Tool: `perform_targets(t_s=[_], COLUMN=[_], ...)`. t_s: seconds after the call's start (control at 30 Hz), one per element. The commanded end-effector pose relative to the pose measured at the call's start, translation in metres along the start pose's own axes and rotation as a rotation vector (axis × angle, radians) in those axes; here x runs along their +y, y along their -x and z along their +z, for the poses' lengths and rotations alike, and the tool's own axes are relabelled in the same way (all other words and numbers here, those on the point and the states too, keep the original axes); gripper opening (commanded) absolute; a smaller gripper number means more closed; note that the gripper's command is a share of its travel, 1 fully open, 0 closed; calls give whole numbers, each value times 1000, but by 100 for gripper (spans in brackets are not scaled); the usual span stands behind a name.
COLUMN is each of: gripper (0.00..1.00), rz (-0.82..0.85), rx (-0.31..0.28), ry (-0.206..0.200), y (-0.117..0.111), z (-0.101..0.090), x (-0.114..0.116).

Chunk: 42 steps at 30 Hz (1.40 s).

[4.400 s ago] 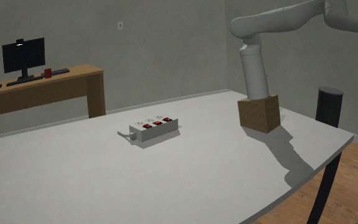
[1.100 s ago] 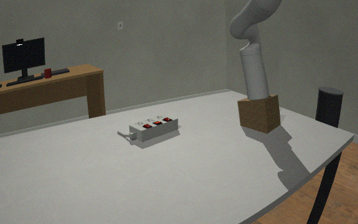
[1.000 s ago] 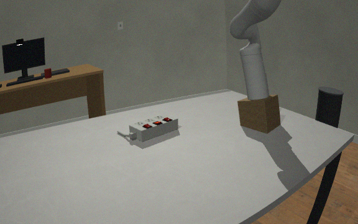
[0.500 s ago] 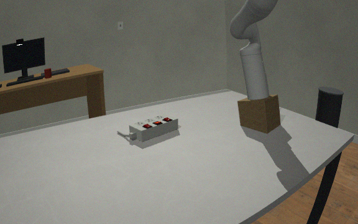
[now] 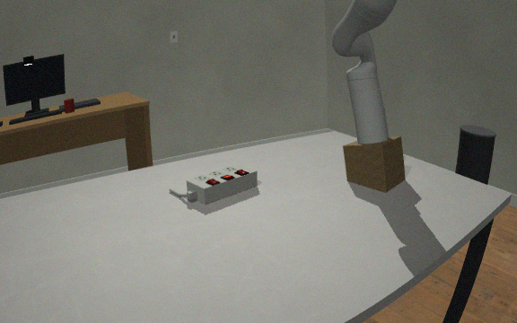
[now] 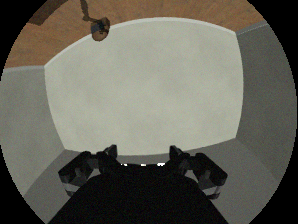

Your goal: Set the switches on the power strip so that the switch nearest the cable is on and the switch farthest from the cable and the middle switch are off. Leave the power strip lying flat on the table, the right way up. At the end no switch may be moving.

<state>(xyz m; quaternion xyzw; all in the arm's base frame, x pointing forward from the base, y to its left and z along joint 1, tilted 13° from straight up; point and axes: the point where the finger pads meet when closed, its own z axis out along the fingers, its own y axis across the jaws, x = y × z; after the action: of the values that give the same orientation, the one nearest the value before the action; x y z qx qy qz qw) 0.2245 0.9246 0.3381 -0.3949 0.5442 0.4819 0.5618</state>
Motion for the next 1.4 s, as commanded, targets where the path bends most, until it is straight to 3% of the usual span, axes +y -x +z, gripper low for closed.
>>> perform_targets(t_s=[0.0, 0.23, 0.27, 0.53, 0.57, 0.83, 0.87, 1.13, 1.17, 1.37], gripper=[100, 100, 100, 100, 100, 100, 100, 100, 100, 100], rz=[-7, -7, -12, -12, -17, -17, -22, -22, -26, -26], rx=[14, 14, 40, 40, 67, 67, 96, 96, 125, 125], ry=[-4, -4, -4, -4, -6, -6, -9, -9, -13, -13], y=[3, 3, 0, 0, -3, -3, -6, -6, -9, -9], z=[-2, -2, -4, -4, -8, -8, -12, -12, -16, -16], x=[-14, -14, -27, -27, -42, -42, -56, -56, -71, -71])
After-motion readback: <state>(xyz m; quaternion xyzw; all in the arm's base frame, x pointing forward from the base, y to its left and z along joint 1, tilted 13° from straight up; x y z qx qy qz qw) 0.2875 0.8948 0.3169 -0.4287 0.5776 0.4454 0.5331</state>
